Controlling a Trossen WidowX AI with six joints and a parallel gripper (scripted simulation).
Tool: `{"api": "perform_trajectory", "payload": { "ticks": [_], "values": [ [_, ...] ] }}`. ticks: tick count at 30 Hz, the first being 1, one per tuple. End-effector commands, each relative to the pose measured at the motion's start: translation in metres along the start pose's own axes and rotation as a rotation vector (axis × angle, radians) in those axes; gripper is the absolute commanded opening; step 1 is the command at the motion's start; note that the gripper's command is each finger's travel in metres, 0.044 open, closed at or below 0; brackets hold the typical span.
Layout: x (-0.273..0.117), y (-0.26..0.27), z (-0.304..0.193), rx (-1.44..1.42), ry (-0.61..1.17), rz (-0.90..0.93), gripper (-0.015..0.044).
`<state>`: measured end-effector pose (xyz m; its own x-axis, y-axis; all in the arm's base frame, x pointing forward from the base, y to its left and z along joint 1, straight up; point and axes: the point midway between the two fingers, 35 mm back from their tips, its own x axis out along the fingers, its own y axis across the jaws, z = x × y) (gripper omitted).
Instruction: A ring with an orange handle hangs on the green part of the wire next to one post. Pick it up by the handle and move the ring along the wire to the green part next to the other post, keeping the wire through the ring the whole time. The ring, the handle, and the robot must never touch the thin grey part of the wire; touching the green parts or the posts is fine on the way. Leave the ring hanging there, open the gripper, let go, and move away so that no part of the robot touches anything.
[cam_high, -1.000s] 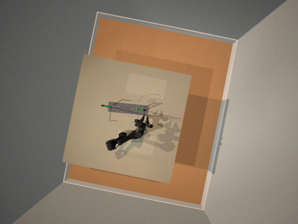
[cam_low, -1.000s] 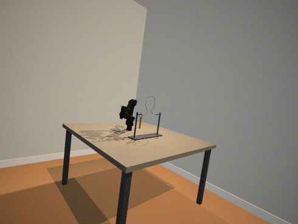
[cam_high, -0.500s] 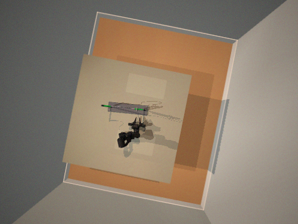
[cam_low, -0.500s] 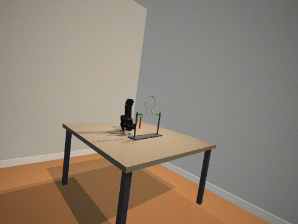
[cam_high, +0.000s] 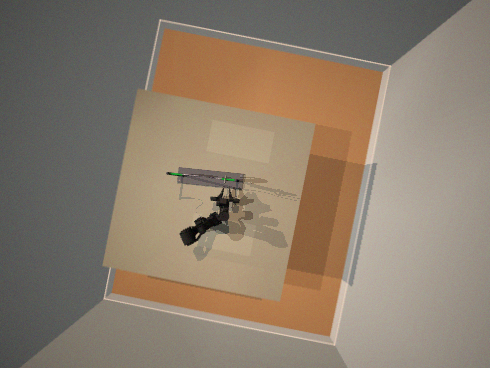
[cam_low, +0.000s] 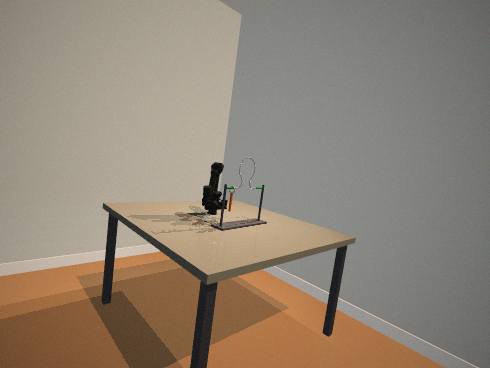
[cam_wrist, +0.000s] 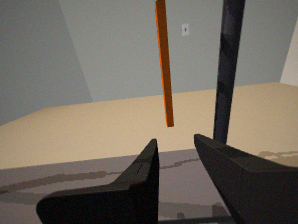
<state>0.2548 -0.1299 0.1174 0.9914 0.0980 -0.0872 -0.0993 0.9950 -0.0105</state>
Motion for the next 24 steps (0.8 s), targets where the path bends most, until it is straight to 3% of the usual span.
{"api": "perform_trajectory", "payload": {
  "ticks": [1, 24],
  "values": [
    [0.009, 0.000, 0.014, -0.003, -0.009, -0.005, 0.0160],
    [0.035, -0.003, 0.016, -0.004, -0.009, -0.005, 0.0160]
  ]
}}
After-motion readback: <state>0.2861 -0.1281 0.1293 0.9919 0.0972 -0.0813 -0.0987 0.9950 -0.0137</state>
